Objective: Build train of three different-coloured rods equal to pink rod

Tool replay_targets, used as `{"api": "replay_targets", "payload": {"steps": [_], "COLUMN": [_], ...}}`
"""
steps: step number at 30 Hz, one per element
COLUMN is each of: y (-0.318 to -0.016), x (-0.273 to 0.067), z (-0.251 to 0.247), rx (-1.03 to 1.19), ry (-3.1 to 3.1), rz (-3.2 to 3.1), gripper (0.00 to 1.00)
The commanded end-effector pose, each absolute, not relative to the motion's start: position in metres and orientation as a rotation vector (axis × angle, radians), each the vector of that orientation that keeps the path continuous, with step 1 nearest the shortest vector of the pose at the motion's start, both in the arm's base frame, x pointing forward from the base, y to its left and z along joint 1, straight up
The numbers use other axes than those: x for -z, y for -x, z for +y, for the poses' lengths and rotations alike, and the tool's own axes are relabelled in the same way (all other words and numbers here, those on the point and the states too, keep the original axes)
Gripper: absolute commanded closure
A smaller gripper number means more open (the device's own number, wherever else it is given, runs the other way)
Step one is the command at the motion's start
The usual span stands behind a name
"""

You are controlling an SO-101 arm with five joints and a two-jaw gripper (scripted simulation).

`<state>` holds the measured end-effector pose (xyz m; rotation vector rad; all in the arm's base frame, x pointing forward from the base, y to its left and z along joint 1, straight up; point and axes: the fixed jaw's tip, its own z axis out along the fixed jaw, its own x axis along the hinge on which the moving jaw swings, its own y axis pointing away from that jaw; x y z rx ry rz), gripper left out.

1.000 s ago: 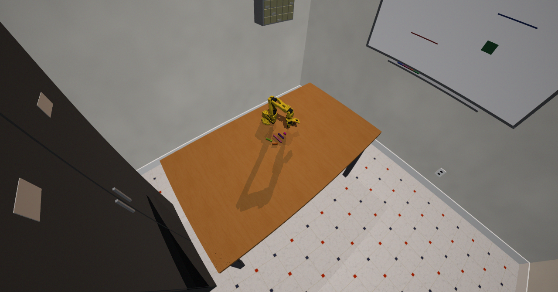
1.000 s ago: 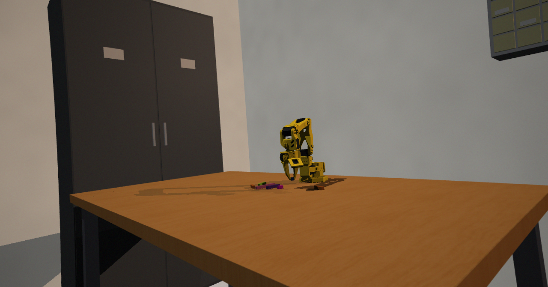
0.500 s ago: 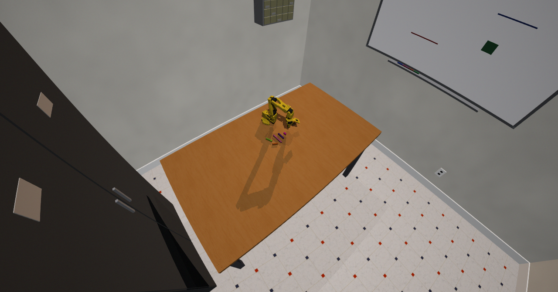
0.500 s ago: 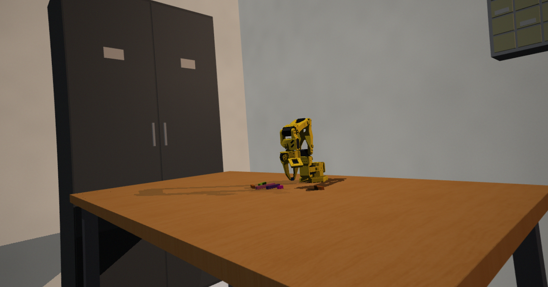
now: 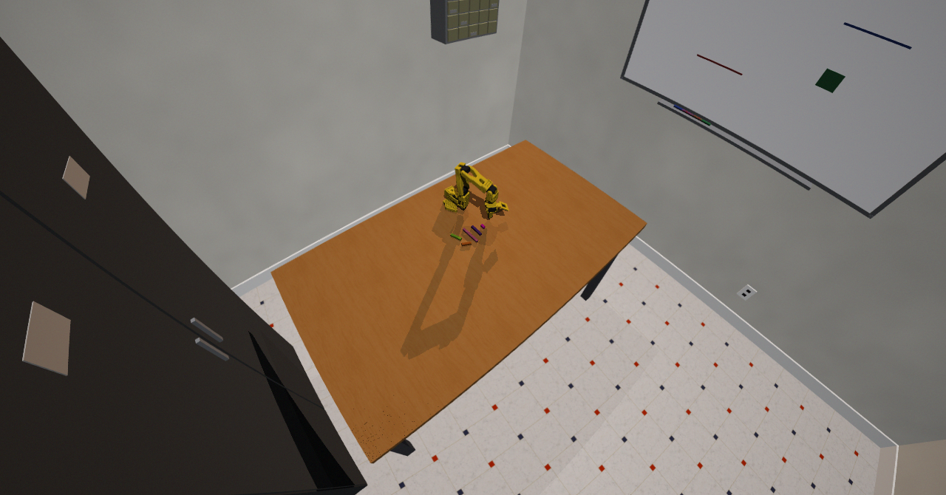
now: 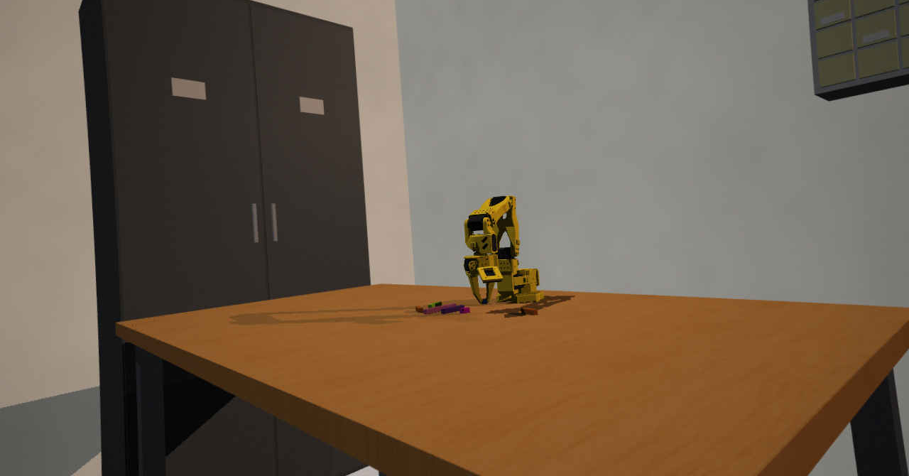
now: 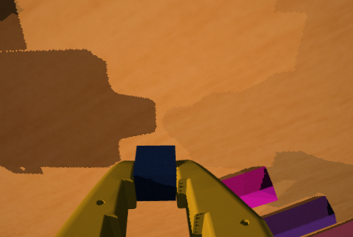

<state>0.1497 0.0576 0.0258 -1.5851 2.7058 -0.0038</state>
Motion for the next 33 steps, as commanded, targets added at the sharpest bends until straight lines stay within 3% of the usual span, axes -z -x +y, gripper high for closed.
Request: {"api": "replay_targets", "payload": {"steps": [1, 33], "y": [-0.1621, -0.1600], "x": [-0.0314, -0.0267], "z": [0.0611, 0.0604], "rx": [0.028, 0.025], "ry": [1.525, 1.530], "rz": [2.641, 2.650], "gripper": [1.00, 1.00]}}
